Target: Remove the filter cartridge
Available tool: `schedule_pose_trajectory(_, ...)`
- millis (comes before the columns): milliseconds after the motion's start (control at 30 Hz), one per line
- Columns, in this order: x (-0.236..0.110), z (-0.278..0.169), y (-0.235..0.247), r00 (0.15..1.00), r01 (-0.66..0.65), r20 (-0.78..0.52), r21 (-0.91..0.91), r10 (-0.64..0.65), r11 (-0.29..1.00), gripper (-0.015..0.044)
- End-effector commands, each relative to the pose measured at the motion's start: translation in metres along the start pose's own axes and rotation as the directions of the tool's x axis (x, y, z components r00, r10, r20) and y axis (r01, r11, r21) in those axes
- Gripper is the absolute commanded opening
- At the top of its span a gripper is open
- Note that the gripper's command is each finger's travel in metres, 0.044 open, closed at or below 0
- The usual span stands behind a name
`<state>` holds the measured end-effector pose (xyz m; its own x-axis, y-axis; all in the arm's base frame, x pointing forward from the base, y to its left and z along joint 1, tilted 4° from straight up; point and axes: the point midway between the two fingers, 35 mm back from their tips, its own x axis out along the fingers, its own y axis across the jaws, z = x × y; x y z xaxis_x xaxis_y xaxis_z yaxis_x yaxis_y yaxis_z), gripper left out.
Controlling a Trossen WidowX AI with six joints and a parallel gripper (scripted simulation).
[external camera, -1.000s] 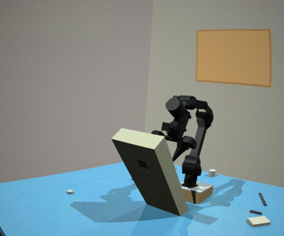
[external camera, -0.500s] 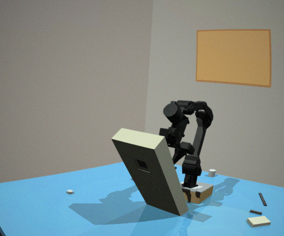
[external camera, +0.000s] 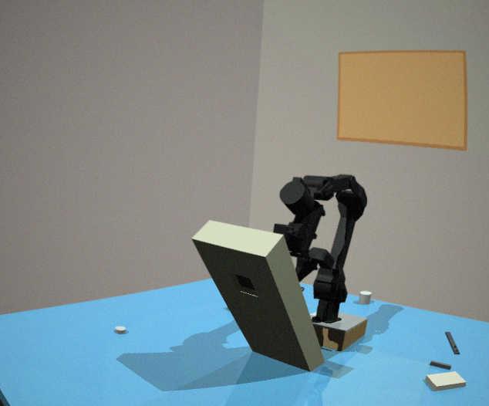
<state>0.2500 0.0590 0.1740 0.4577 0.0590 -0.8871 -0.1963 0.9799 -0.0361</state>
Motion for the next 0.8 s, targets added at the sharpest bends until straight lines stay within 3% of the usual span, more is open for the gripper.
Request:
schedule_pose_trajectory(0, 0.000, 0.000, 0.000, 1.000, 0.001, 0.000, 0.000, -0.001, 1.000, 0.0173)
schedule_pose_trajectory(233, -0.004, 0.008, 0.000, 1.000, 0.001, 0.000, 0.000, -0.001, 1.000, 0.0000)
schedule_pose_trajectory(567, -0.011, 0.023, 0.000, 1.000, 0.000, 0.001, 0.000, 0.000, 1.000, 0.0000)
schedule_pose_trajectory(767, -0.035, 0.027, 0.000, 1.000, 0.000, 0.000, 0.000, 0.000, 1.000, 0.0000)
